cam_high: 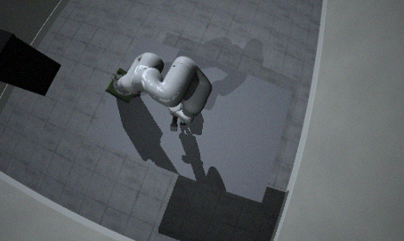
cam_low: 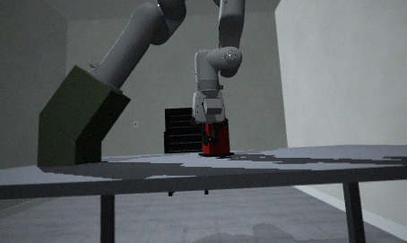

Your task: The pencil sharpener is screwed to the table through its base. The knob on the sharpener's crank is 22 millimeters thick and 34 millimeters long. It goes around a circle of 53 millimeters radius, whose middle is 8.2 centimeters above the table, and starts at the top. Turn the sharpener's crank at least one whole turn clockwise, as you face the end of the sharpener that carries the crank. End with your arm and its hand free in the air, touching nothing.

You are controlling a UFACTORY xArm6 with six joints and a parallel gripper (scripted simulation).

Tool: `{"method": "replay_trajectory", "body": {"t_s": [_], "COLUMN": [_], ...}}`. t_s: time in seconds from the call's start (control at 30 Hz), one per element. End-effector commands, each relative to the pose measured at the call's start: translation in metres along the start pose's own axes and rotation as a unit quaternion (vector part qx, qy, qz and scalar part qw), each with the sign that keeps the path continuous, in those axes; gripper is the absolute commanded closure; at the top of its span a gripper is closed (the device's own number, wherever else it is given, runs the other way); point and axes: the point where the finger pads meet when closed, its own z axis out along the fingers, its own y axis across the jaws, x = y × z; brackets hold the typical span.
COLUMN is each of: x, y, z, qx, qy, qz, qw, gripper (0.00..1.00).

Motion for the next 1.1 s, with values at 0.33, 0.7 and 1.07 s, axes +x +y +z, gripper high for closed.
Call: {"method": "replay_trajectory", "body": {"t_s": [0.33,0.7,1.07], "x": [-0.0003,-0.0003,-0.0003], "y": [0.0044,0.0047,0.0047], "z": [-0.0153,-0.0166,-0.0166], "qx": [0.000,0.000,0.000], "qy": [0.005,0.005,0.005], "qz": [-0.001,-0.001,-0.001], "qw": [1.000,1.000,1.000], "gripper": [1.00,1.00,1.00]}}
